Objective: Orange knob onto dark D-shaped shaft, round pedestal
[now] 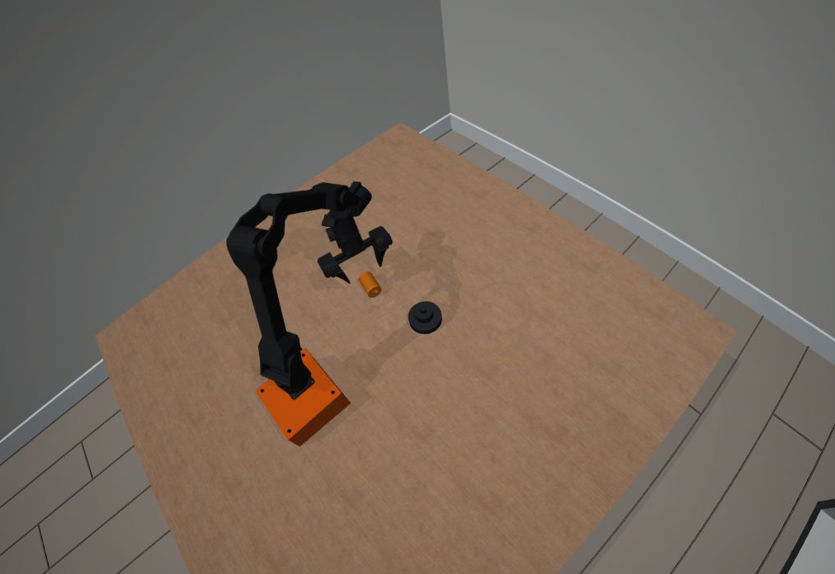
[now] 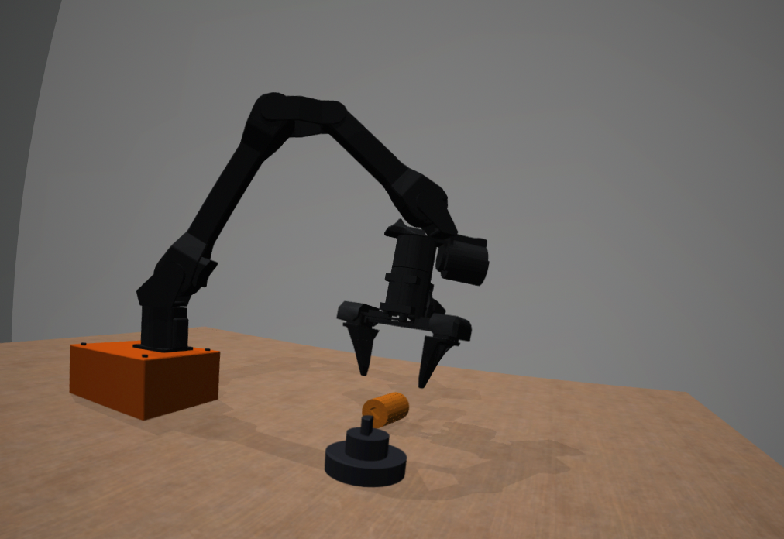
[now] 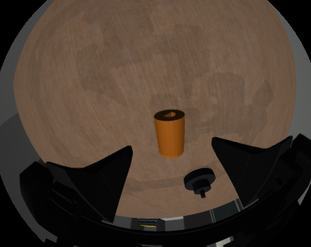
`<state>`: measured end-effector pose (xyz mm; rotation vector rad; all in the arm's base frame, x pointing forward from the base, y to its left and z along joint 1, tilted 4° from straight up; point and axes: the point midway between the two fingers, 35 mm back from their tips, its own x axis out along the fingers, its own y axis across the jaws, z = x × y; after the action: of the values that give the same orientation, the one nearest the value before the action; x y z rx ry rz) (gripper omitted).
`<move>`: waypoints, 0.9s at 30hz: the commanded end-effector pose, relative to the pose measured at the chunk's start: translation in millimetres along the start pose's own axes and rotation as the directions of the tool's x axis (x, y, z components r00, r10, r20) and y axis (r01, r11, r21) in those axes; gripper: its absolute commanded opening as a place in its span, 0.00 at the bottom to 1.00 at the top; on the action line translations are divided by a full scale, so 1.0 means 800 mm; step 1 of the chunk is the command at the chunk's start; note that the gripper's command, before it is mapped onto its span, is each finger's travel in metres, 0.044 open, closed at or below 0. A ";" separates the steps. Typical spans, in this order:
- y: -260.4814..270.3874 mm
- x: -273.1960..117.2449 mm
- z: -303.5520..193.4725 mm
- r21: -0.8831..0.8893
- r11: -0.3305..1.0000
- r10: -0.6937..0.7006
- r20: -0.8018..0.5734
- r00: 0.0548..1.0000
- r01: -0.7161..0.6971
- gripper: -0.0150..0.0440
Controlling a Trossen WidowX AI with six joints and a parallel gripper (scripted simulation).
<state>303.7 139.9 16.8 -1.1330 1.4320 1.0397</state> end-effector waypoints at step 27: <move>-0.001 0.059 0.010 -0.003 1.000 -0.002 -0.003 1.000 0.002 1.00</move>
<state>303.6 142.2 -24.2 -1.1381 1.4239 1.0420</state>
